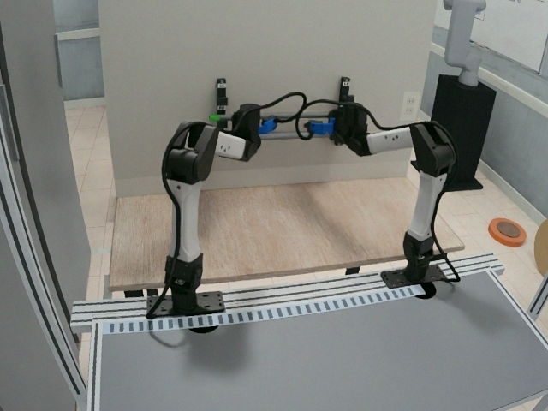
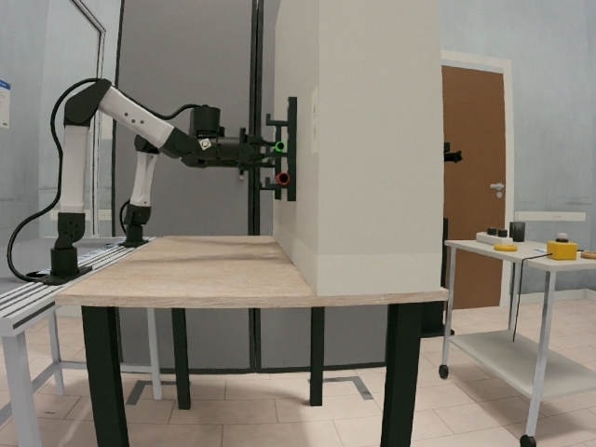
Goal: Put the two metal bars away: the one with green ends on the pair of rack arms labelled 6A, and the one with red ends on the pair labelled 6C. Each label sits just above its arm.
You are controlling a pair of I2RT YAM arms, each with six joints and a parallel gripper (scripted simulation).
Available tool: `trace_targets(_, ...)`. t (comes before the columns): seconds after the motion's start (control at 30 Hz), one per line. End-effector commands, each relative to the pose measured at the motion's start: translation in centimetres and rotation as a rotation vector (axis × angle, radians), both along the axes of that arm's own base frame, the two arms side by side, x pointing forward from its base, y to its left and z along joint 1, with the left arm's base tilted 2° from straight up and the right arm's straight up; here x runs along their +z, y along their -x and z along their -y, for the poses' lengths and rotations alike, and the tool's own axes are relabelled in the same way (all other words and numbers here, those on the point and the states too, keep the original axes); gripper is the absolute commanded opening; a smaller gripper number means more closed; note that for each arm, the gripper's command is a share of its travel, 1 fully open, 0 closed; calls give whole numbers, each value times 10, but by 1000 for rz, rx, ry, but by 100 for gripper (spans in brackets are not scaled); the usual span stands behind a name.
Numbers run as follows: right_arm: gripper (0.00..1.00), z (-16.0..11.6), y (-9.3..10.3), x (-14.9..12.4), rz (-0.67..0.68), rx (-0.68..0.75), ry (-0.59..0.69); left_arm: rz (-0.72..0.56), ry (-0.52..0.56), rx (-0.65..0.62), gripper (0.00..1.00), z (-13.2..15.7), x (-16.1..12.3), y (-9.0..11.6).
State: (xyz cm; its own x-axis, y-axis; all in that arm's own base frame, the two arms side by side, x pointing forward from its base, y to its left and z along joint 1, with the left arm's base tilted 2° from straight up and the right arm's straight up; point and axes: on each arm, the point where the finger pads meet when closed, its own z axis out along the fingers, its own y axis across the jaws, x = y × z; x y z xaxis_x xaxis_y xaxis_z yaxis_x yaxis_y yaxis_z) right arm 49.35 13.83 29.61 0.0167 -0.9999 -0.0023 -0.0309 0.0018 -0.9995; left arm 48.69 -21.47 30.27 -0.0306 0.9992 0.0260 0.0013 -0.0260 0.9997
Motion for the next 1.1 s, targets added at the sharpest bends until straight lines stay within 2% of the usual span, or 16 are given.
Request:
trace_targets(0.0, 14, -2, -2, 2, 28, 9, 3, 24, 7, -14, 14, 5, 0, -2)
trace_targets(1.07, 54, -2, -2, 2, 28, 9, 3, 24, 7, -14, 54, 5, 0, -2)
